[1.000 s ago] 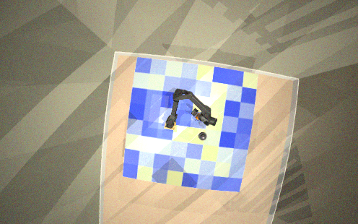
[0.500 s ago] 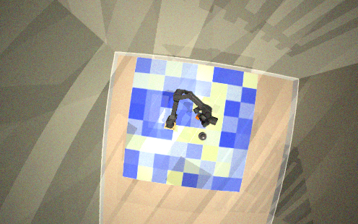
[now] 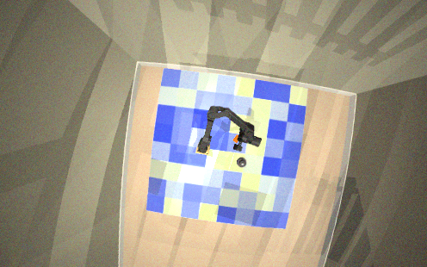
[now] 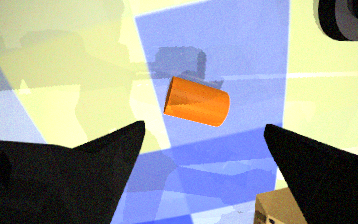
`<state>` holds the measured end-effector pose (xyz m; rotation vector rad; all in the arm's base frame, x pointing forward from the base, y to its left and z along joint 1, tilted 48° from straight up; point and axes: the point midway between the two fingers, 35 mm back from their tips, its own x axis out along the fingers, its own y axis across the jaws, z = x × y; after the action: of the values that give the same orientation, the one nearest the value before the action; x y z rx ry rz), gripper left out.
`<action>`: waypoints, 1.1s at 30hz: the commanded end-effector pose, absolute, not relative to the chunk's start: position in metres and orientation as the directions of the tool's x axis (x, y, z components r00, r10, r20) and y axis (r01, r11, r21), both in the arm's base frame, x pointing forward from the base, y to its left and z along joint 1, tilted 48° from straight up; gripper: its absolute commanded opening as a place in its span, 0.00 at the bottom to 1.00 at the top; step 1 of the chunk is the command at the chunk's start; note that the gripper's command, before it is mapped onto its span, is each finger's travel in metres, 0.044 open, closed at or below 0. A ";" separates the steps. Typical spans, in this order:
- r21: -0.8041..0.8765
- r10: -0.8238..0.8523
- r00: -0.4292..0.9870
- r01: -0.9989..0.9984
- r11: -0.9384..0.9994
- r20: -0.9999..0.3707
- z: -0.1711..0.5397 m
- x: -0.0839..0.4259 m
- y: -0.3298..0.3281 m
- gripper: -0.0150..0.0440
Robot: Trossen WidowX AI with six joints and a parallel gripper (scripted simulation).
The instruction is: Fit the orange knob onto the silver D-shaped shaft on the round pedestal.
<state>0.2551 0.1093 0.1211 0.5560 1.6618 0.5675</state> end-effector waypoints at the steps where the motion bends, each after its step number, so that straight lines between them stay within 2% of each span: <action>1: 0.256 0.556 -0.202 0.728 0.636 -0.806 0.122 0.255 0.113 1.00; 10: -0.070 0.506 -0.217 0.953 0.294 -0.835 0.125 0.256 0.114 1.00; 19: -0.324 0.463 -0.228 0.936 -0.139 -0.857 0.128 0.256 0.115 1.00; 33: -0.332 0.461 -0.228 0.930 -0.157 -0.857 0.128 0.256 0.115 1.00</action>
<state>0.2565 0.1146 0.1304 1.5724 1.6787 -1.3067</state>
